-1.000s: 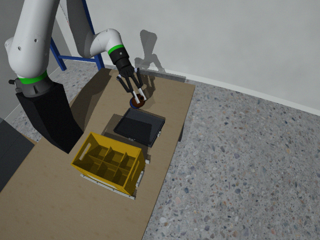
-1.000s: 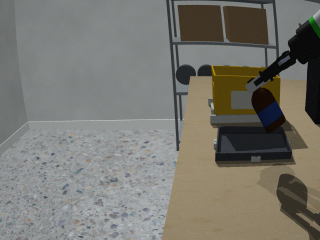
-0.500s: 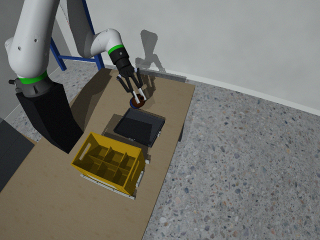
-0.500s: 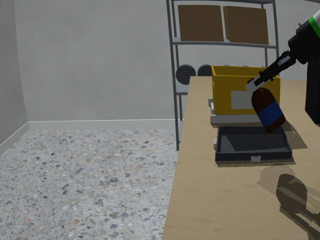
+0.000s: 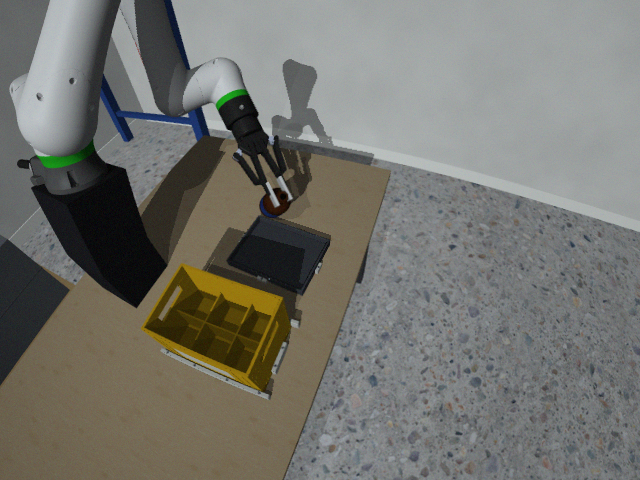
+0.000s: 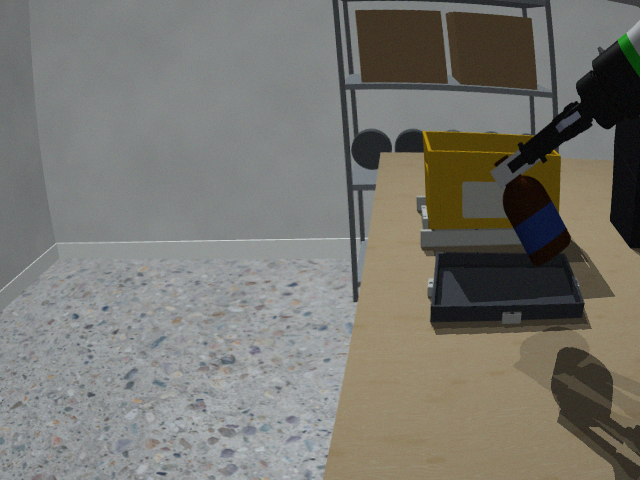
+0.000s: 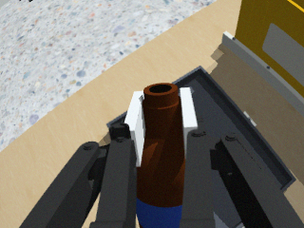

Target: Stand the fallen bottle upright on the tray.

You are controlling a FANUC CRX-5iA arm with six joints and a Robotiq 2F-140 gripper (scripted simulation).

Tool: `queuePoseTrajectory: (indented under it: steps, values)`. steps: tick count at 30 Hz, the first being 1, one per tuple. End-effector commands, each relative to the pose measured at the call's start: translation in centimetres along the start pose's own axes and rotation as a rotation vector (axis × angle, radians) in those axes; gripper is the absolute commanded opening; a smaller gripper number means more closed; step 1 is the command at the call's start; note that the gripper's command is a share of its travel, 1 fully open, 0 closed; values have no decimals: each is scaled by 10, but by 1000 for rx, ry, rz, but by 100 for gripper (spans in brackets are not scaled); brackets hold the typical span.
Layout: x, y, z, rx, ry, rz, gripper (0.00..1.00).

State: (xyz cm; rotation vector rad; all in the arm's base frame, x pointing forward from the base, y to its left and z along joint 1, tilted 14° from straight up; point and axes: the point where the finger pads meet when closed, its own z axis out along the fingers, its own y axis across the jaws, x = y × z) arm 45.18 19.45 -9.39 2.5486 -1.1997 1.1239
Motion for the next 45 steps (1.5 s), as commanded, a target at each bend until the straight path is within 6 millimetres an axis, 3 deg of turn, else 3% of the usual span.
queuePoseTrajectory:
  steps: [1, 45]
  values:
    - [0, 0, 0, 0, 6, 0, 0]
    - [-3, 0, -1, 1, 171, 0, 0]
